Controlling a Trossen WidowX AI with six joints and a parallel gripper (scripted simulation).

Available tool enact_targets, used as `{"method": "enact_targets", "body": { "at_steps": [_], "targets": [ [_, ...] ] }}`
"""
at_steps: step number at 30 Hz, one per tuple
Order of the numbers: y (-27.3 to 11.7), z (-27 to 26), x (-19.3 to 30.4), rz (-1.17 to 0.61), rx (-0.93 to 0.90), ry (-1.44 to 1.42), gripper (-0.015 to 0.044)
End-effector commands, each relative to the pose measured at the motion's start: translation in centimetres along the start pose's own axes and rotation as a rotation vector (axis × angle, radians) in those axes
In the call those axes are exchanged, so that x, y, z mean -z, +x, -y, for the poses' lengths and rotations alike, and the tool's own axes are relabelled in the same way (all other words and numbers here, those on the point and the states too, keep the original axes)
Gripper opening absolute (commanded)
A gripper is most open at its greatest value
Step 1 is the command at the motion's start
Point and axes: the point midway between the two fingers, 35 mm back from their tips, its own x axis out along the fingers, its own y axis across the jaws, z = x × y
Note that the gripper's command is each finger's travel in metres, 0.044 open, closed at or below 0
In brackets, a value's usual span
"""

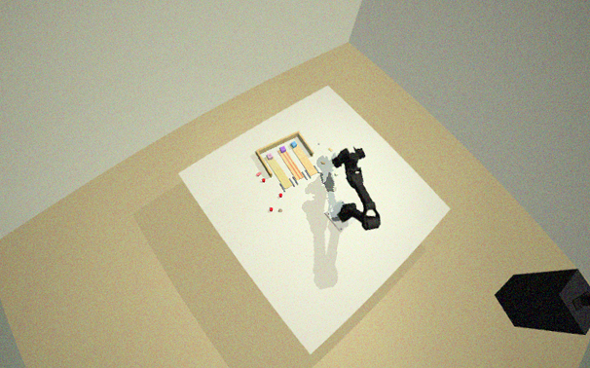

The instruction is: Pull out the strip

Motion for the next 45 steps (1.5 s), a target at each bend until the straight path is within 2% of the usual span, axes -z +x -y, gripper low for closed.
{"method": "enact_targets", "body": {
  "at_steps": [1, 6, 11, 22, 25, 37, 45],
  "targets": [
    [-1.5, -4.7, -3.1, 0.069, -0.194, 0.071, 0.0400],
    [-5.4, -11.3, -6.3, 0.106, -0.484, 0.154, 0.0400],
    [-10.5, -17.1, -7.9, 0.064, -0.774, 0.222, 0.0400],
    [-11.3, -17.7, -8.0, 0.054, -0.810, 0.229, 0.0400],
    [-11.1, -18.7, -8.5, -0.013, -0.831, 0.222, 0.0321],
    [-10.1, -27.7, -10.0, -0.555, -0.879, 0.118, 0.0006],
    [-10.2, -34.3, -8.1, -0.886, -0.788, 0.011, 0.0000]
  ]
}}
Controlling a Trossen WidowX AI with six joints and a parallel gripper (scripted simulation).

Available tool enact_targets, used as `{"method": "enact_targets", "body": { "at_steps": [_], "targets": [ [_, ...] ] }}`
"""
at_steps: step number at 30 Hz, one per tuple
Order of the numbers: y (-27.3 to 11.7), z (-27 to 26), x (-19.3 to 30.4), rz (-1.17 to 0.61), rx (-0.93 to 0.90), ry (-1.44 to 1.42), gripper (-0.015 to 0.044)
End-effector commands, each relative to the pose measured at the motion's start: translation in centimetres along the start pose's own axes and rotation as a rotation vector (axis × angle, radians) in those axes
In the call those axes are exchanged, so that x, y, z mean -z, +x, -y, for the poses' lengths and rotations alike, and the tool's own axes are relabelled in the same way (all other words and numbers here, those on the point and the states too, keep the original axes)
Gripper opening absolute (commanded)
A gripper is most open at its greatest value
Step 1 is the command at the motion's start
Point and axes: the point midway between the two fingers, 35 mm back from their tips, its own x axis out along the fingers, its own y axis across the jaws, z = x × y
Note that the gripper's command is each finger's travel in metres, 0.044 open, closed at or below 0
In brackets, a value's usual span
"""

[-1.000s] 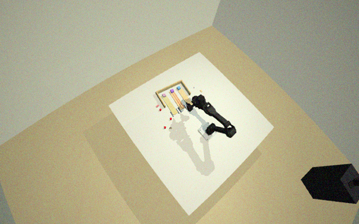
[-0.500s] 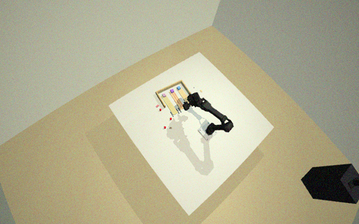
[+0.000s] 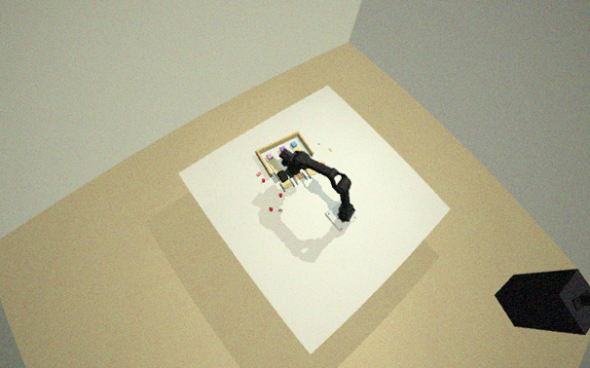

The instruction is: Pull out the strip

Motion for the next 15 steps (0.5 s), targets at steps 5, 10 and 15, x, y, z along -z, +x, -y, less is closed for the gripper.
{"method": "enact_targets", "body": {
  "at_steps": [5, 10, 15],
  "targets": [
    [2.4, -1.6, 0.4, -0.126, 0.047, 0.029, 0.0000],
    [3.1, -1.6, 0.4, -0.126, 0.047, 0.029, 0.0000],
    [3.9, -1.6, 0.4, -0.126, 0.047, 0.029, 0.0000]
  ]
}}
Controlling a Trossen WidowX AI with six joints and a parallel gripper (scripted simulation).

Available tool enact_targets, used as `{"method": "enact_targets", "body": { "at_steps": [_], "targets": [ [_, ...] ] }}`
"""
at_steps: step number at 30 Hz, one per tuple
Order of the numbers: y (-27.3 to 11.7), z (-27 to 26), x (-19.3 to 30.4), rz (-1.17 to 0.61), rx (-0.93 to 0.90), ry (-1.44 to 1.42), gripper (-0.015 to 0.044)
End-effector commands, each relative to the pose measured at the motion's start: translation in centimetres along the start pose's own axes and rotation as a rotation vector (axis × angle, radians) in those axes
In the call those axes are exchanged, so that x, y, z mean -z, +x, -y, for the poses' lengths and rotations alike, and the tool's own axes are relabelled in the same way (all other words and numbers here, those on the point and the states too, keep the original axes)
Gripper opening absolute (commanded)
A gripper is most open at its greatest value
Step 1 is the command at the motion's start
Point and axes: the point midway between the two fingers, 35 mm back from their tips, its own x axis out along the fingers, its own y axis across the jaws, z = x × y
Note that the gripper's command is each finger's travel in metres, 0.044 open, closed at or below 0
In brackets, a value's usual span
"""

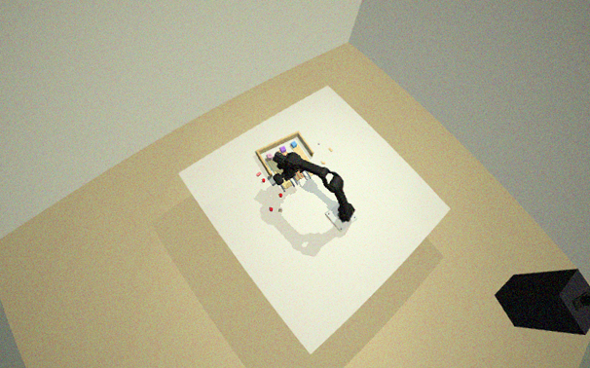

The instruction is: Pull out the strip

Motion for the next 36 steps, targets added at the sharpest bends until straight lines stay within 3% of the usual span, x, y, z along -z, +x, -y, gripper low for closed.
{"method": "enact_targets", "body": {
  "at_steps": [1, 36],
  "targets": [
    [0.9, 0.0, 0.1, -0.011, 0.002, 0.006, 0.0000],
    [6.2, -0.4, 0.2, -0.011, 0.001, 0.006, 0.0000]
  ]
}}
